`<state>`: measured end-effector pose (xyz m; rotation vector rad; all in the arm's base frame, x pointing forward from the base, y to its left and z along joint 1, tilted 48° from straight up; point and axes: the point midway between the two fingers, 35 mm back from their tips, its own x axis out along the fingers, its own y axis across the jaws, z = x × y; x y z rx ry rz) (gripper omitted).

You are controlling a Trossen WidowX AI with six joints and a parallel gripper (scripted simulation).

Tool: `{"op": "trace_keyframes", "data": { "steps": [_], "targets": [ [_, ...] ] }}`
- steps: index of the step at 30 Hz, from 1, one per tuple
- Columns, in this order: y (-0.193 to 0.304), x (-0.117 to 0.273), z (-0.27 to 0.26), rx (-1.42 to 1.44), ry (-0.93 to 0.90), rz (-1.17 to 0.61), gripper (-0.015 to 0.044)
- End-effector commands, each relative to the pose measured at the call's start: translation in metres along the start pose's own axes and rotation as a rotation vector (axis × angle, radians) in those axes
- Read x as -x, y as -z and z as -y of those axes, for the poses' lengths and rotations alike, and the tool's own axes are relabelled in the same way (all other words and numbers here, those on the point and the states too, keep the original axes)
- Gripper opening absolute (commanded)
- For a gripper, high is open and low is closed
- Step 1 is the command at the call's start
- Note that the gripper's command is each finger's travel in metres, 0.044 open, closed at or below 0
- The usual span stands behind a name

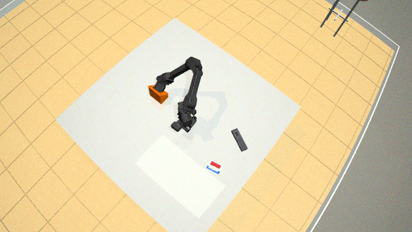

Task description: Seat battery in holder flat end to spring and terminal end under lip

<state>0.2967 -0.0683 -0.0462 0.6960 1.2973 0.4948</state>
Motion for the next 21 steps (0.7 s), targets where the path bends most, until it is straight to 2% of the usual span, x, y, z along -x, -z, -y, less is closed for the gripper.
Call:
{"op": "trace_keyframes", "data": {
  "steps": [1, 21],
  "targets": [
    [0.000, -0.006, -0.002, 0.000, -0.003, 0.038, 0.0075],
    [0.003, -0.020, -0.004, 0.001, 0.009, 0.161, 0.0075]
  ]
}}
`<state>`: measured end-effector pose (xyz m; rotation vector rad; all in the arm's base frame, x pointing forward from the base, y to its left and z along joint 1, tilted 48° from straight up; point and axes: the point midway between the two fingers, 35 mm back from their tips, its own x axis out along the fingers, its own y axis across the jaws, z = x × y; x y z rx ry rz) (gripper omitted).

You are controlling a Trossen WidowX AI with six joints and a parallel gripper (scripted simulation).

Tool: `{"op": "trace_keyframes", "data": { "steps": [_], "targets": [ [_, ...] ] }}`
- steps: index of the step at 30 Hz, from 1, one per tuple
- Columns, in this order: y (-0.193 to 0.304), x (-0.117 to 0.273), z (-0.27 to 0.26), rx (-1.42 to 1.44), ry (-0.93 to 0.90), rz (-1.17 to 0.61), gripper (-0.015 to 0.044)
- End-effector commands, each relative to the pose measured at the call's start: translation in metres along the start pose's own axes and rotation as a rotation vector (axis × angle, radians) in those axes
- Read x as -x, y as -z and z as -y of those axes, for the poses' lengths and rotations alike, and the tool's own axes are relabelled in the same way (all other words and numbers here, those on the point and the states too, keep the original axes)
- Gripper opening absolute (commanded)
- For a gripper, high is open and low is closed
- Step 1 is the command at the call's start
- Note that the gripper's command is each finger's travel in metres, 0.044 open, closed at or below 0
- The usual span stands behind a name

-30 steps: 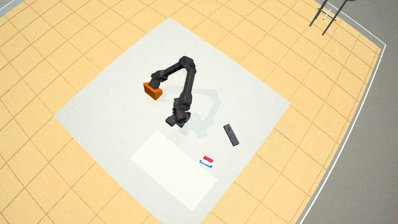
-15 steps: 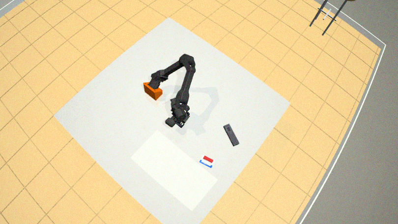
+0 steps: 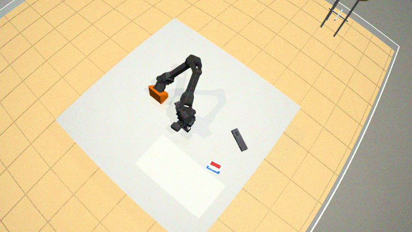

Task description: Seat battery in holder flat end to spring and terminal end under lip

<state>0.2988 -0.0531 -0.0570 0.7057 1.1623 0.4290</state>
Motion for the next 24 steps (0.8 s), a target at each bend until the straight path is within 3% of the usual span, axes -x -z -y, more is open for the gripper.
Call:
{"op": "trace_keyframes", "data": {
  "steps": [1, 24],
  "targets": [
    [0.0017, -0.0021, -0.0002, -0.006, -0.003, 0.020, 0.0075],
    [0.0087, -0.0097, 0.0003, -0.015, 0.010, 0.146, 0.0075]
  ]
}}
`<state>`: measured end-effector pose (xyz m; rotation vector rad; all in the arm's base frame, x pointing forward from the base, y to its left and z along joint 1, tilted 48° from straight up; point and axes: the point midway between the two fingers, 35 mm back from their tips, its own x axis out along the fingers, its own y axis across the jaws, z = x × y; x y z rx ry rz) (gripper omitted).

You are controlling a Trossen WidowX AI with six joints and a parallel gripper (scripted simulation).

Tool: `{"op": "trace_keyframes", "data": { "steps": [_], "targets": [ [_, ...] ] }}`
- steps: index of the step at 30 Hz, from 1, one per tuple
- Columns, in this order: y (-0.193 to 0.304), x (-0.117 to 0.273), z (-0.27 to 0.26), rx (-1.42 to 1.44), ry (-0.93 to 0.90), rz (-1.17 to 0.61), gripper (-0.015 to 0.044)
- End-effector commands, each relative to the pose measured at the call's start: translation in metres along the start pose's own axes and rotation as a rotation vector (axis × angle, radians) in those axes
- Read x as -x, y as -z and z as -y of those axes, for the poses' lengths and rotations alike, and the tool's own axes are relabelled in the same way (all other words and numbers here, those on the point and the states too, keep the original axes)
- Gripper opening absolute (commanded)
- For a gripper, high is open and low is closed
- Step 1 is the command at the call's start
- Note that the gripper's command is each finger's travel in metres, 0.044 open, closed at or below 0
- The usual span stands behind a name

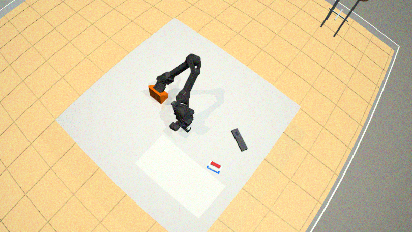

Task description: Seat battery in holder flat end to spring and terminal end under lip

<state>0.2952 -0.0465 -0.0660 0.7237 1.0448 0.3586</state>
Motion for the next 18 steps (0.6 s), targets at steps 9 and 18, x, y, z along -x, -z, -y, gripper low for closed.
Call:
{"op": "trace_keyframes", "data": {
  "steps": [9, 18],
  "targets": [
    [0.0048, -0.0009, -0.0036, -0.007, -0.002, 0.061, 0.0075],
    [0.0071, -0.0005, -0.0061, -0.010, 0.005, 0.095, 0.0075]
  ]
}}
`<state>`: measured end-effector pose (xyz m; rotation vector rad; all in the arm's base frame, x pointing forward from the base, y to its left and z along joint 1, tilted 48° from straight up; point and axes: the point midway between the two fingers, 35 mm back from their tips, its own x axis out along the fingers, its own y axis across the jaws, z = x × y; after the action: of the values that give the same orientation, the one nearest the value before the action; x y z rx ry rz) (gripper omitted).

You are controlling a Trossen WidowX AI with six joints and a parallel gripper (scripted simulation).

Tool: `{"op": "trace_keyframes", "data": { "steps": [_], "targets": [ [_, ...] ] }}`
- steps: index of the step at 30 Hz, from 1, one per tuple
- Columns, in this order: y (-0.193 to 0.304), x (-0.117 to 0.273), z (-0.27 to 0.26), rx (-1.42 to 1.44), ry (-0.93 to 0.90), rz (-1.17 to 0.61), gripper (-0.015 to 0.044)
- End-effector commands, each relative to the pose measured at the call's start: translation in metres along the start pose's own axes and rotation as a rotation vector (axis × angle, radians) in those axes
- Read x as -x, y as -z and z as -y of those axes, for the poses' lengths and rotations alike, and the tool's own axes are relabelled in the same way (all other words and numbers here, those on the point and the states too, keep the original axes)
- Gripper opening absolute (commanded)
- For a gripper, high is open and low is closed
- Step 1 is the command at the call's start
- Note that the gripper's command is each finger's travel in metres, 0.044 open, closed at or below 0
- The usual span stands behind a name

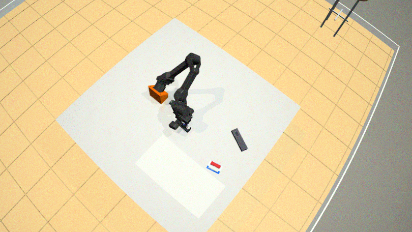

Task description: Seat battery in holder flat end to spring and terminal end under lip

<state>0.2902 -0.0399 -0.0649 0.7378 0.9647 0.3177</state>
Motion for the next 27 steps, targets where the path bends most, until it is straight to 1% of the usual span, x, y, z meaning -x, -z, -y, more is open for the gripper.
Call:
{"op": "trace_keyframes", "data": {
  "steps": [1, 27],
  "targets": [
    [0.001, 0.000, -0.001, -0.002, 0.002, 0.007, 0.0075],
    [0.023, 0.009, 0.000, -0.004, 0.012, 0.008, 0.0075]
  ]
}}
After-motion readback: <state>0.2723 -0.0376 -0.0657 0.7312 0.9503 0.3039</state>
